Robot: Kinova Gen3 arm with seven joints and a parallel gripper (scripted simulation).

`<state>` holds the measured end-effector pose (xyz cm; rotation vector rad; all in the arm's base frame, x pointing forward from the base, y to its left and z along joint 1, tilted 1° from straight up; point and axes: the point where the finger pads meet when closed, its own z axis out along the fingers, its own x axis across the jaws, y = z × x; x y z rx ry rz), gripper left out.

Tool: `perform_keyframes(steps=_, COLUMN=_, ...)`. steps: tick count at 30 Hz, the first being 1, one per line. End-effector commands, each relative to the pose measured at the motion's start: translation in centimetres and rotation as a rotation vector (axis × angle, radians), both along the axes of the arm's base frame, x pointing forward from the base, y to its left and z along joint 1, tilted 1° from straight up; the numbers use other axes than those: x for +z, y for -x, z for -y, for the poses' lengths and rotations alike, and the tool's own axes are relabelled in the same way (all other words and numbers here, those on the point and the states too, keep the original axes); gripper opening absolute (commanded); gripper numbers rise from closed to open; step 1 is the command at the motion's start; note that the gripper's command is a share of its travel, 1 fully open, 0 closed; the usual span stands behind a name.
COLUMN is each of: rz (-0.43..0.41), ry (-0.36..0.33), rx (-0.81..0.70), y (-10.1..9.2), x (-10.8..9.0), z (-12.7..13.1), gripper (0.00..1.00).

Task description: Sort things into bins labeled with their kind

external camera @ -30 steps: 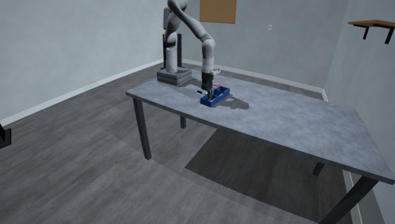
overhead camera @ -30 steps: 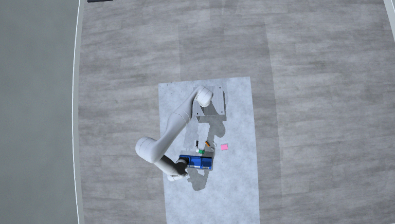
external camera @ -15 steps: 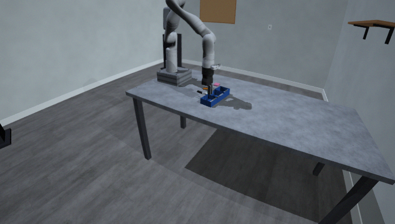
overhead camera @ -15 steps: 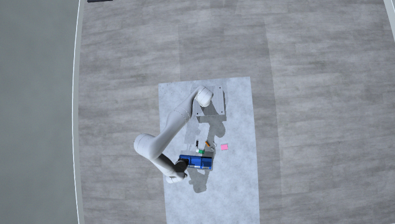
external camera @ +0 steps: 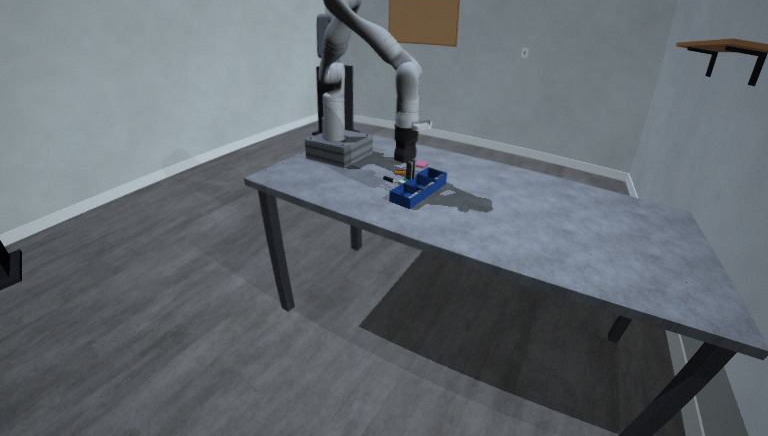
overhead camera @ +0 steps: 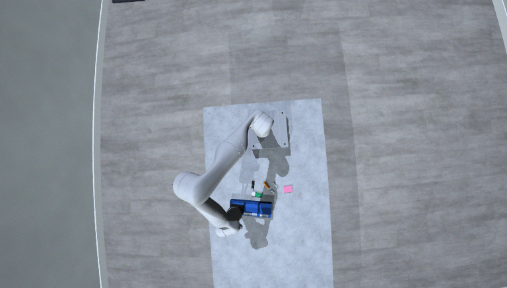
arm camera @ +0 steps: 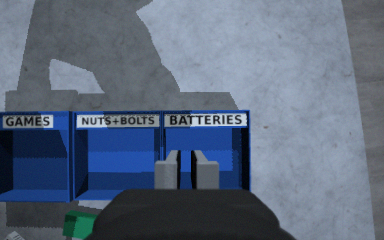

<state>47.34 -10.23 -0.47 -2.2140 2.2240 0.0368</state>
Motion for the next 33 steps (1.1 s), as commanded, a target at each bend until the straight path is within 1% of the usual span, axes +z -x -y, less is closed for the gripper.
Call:
perform_keyframes(steps=1, rz=0.009, ry=0.001, rx=0.008, y=-0.3, x=0.3, z=-2.1, gripper=0.31)
perform_keyframes(steps=9, rz=0.010, ry=0.003, rx=0.010, y=-0.2, x=0.3, z=-6.0, gripper=0.31)
perform_keyframes(steps=11, rz=0.010, ry=0.003, rx=0.010, y=-0.2, x=0.3, z=-6.0, gripper=0.31)
perform_keyframes(steps=13, rz=0.007, ry=0.005, rx=0.010, y=-0.1, x=0.4, z=-6.8, gripper=0.31)
perform_keyframes(steps=18, rz=0.008, ry=0.004, rx=0.009, y=-0.2, x=0.3, z=-6.8, gripper=0.31)
perform_keyframes(steps=19, rz=0.006, ry=0.003, rx=0.008, y=-0.1, x=-0.2, z=-6.8, gripper=0.31)
perform_keyframes(steps=26, rz=0.005, ry=0.002, rx=0.008, y=-0.1, x=-2.0, z=-6.9, gripper=0.31)
perform_keyframes(steps=28, rz=0.005, ry=0.002, rx=0.008, y=-0.1, x=-2.0, z=-6.9, gripper=0.31)
perform_keyframes(steps=33, rz=0.005, ry=0.002, rx=0.008, y=-0.1, x=-3.4, z=-6.9, gripper=0.31)
